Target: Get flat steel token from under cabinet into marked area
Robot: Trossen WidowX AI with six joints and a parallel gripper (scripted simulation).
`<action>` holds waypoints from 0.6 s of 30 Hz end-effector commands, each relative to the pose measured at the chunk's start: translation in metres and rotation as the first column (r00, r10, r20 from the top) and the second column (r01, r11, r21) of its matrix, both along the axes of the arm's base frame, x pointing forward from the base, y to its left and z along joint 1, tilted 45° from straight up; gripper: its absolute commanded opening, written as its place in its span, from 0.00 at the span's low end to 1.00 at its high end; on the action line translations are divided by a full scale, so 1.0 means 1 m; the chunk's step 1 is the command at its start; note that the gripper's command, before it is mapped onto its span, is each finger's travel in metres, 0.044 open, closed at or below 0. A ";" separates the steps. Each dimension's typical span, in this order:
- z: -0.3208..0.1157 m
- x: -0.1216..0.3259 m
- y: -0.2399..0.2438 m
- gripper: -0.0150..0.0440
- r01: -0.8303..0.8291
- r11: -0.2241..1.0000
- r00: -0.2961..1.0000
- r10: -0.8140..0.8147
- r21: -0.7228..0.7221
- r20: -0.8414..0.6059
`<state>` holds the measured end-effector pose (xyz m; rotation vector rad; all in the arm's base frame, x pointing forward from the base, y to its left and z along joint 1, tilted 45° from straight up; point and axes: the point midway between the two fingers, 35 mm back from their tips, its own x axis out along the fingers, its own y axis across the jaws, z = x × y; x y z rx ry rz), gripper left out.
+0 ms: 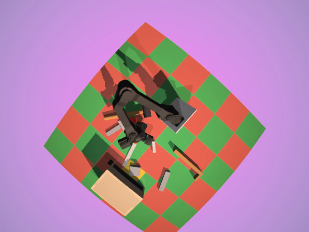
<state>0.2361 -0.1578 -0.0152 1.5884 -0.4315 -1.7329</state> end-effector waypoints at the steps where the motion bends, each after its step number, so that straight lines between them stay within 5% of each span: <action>1: 0.008 0.004 -0.006 0.25 -0.001 1.000 1.000 0.001 -0.007 0.010; 7: 0.009 0.004 -0.006 0.25 -0.002 1.000 1.000 0.002 -0.007 0.008; 14: 0.006 0.000 -0.005 0.57 -0.004 1.000 1.000 0.004 -0.002 -0.005; 18: 0.006 0.001 -0.005 0.59 -0.004 1.000 1.000 0.004 -0.003 -0.004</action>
